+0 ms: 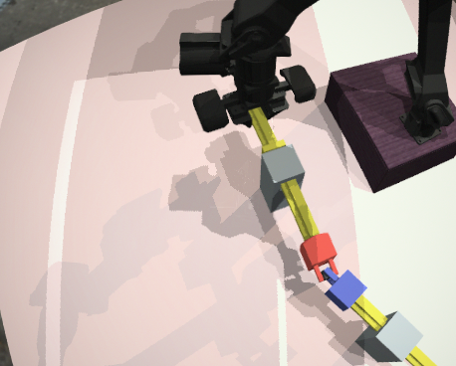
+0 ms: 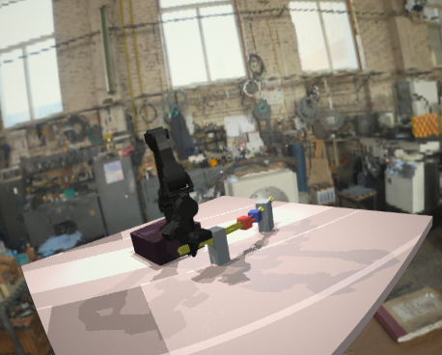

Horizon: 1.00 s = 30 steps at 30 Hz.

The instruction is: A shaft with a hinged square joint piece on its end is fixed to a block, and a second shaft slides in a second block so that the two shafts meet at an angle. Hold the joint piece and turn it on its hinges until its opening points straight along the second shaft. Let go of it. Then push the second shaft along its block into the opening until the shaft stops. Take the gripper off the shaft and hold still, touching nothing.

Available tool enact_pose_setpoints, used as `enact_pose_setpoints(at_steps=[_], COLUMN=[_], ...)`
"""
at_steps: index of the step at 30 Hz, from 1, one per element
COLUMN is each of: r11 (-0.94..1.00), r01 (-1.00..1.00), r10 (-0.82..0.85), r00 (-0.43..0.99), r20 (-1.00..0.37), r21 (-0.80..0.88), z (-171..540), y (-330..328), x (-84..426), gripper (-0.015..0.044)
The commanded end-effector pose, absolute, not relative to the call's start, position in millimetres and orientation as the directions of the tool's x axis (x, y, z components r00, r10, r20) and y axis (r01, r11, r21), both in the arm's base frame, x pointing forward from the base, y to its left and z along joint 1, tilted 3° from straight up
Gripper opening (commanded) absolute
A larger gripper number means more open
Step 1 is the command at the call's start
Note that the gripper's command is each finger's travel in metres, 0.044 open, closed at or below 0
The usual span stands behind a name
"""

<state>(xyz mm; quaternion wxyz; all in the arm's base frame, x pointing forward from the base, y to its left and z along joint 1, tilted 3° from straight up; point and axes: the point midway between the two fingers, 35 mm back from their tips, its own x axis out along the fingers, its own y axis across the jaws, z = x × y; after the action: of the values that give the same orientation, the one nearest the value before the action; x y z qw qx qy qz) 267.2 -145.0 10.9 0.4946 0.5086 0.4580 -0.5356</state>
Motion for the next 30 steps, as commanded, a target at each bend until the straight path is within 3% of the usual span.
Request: enact_pose_setpoints(at_steps=[1, 16, 19, 24, 30], r11=[-0.091, -0.093, -0.093, -0.093, -0.093], r01=[0.996, 0.996, 0.996, 0.996, 0.996], r10=[-0.061, -0.064, -0.064, -0.064, -0.064], r00=[0.009, 0.005, 0.005, 0.005, 0.005], r20=[-0.998, -0.998, -0.998, -0.998, -0.998], r21=[0.015, 0.011, 0.011, 0.011, 0.011], z=[8.5, 10.2, 10.2, 10.2, 10.2], y=[-137.5, -139.8, -139.8, -139.8, -139.8], x=[268.1, 267.5, 267.5, 267.5, 267.5], gripper=[0.0000, 0.0000, 0.0067, 0.0067, 0.0224])
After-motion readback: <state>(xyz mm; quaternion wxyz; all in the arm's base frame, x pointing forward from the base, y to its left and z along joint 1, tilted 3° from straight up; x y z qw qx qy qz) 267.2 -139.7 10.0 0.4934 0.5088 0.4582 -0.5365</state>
